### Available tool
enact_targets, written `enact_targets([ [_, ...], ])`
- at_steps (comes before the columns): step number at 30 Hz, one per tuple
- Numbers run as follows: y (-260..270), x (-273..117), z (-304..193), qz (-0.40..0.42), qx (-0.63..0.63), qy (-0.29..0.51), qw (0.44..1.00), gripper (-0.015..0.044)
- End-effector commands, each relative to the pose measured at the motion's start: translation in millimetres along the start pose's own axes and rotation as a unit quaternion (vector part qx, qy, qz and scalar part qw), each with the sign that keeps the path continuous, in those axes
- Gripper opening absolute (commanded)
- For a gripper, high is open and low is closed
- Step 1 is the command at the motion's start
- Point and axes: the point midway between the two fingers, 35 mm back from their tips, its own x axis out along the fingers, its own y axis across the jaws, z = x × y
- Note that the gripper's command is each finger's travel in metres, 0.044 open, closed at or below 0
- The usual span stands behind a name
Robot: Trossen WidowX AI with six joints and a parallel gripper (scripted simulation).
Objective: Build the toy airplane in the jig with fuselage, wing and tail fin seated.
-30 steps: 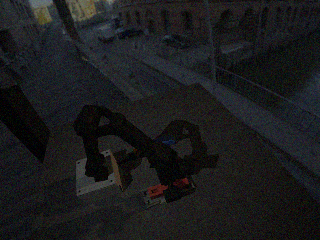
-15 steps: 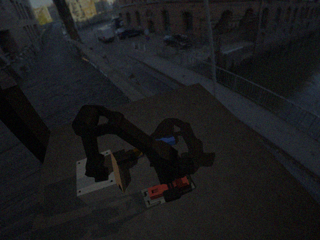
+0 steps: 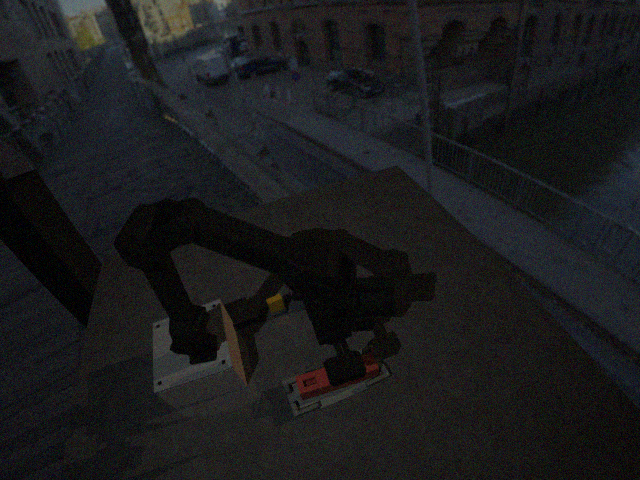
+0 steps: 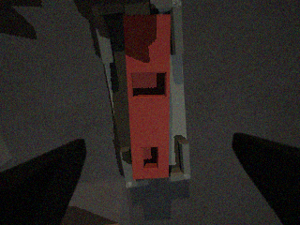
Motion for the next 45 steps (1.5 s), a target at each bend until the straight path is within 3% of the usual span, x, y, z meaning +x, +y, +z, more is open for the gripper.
enact_targets([
  [1, 3.5, -2.2, 4.7, -0.001, 0.008, -0.003, 1.000, 0.0440],
  [7, 63.2, -0.8, 34.5, 0.007, 0.014, -0.016, 1.000, 0.0440],
  [12, 143.4, 4.5, 54.0, 0.012, 0.011, -0.011, 1.000, 0.0440],
  [20, 267.4, 15.6, 44.6, 0.012, 0.007, -0.003, 1.000, 0.0440],
  [25, 270.2, 18.7, 44.0, 0.012, 0.007, -0.002, 1.000, 0.0440],
  [29, 270.8, 51.0, 43.8, 0.012, 0.007, -0.002, 1.000, 0.0440],
  [45, 271.6, 76.7, 44.3, 0.012, 0.007, -0.002, 1.000, 0.0440],
])
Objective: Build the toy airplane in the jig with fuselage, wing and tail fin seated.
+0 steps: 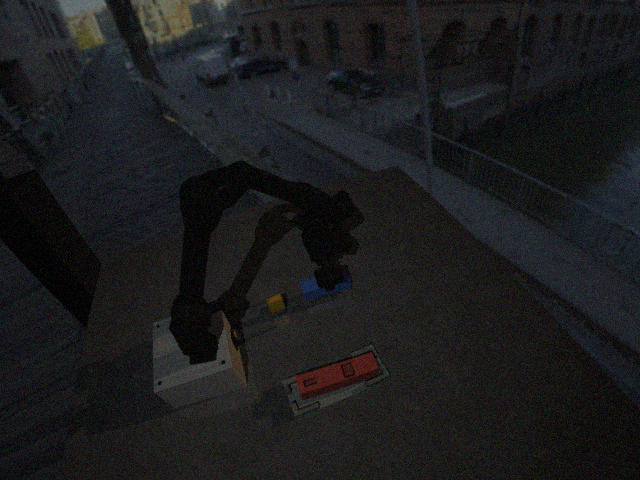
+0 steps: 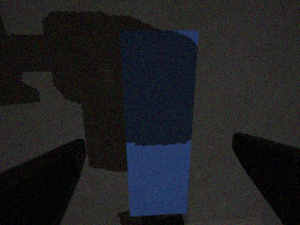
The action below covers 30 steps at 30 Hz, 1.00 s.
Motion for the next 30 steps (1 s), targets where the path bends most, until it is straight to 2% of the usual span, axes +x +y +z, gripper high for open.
enact_targets([
  [1, -0.1, 7.9, -1.2, 0.000, 0.001, 0.002, 1.000, 0.0440],
  [22, -0.5, 39.4, -2.1, 0.000, 0.001, 0.003, 1.000, 0.0440],
  [30, -0.5, 39.4, -2.1, 0.000, 0.001, 0.003, 1.000, 0.0230],
])
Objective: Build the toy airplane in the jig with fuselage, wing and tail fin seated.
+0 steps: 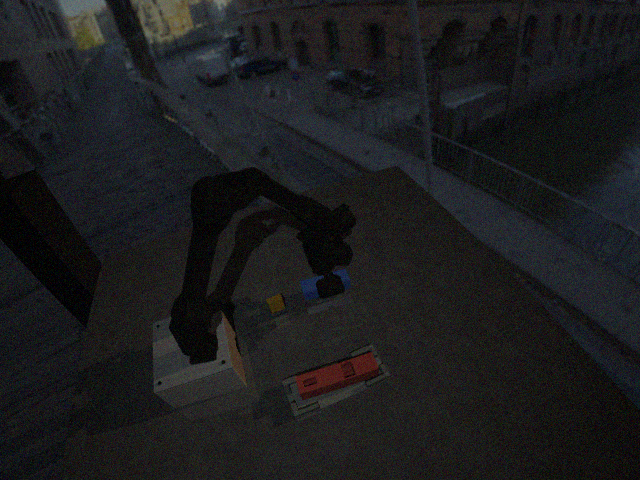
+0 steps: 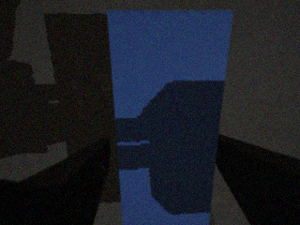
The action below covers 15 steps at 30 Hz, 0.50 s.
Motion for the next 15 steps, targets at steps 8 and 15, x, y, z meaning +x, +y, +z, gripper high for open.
enact_targets([
  [8, 0.1, 0.6, -0.1, 0.001, 0.002, 0.000, 1.000, 0.0138],
  [15, 6.6, -7.1, 6.8, 0.008, -0.002, -0.017, 1.000, 0.0000],
])
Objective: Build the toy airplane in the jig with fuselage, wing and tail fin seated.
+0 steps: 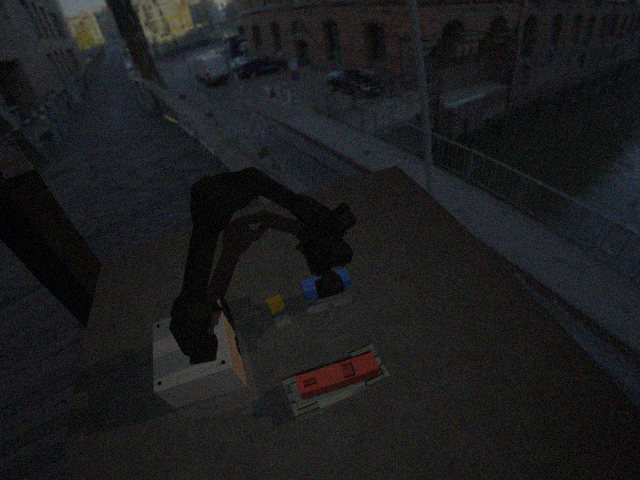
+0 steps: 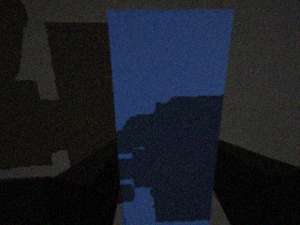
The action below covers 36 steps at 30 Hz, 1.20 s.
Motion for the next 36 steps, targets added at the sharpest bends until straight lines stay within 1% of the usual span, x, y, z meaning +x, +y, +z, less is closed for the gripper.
enact_targets([
  [1, 6.0, -7.2, 6.5, 0.006, -0.002, -0.017, 1.000, 0.0000],
  [7, 10.3, -16.9, 11.2, 0.010, -0.005, -0.027, 1.000, 0.0000],
  [36, 2.4, -105.6, 4.6, 0.000, 0.001, -0.002, 1.000, 0.0000],
])
